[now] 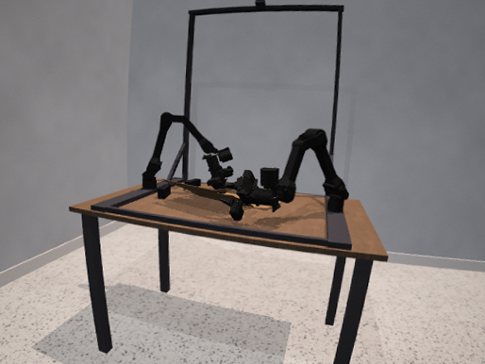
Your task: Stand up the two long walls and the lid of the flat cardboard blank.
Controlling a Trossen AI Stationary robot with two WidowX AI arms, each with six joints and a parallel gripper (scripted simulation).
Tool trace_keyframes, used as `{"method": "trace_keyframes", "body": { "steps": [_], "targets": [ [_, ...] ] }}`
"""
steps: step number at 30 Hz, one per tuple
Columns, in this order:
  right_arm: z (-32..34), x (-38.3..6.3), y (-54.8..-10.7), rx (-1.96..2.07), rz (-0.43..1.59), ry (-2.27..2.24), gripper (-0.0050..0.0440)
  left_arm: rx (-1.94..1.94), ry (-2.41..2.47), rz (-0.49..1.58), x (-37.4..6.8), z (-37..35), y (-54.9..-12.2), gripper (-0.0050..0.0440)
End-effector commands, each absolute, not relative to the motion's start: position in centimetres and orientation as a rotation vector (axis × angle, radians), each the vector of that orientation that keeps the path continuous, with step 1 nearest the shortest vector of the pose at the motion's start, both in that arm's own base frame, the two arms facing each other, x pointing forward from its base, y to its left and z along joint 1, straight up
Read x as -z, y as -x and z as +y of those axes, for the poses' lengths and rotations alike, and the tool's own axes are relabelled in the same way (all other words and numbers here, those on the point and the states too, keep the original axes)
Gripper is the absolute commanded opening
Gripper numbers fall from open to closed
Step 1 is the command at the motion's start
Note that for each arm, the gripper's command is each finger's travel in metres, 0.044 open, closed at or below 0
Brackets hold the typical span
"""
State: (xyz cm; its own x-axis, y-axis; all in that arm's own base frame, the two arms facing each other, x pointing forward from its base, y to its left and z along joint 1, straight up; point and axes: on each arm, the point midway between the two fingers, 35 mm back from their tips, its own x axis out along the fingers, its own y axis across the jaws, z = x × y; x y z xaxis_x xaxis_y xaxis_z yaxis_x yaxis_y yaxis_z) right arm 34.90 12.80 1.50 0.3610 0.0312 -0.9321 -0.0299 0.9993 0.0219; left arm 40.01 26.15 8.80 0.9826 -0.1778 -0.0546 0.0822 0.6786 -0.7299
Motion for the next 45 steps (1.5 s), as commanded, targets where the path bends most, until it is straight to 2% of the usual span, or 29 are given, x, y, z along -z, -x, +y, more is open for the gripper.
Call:
{"method": "trace_keyframes", "body": {
  "steps": [1,38,45],
  "targets": [
    [11.7,2.6,-32.1,-0.009,1.336,0.027,0.0196,0.151,0.806,0.117,-9.4,26.2,-40.7,0.0276],
    [10.0,2.5,-32.6,0.025,1.329,0.022,0.0196,0.172,0.828,0.124,-9.6,24.6,-45.4,0.0276],
    [9.4,2.3,-33.0,0.029,1.323,0.018,0.0196,0.155,0.81,0.114,-9.6,24.6,-44.6,0.0108]
  ]
}}
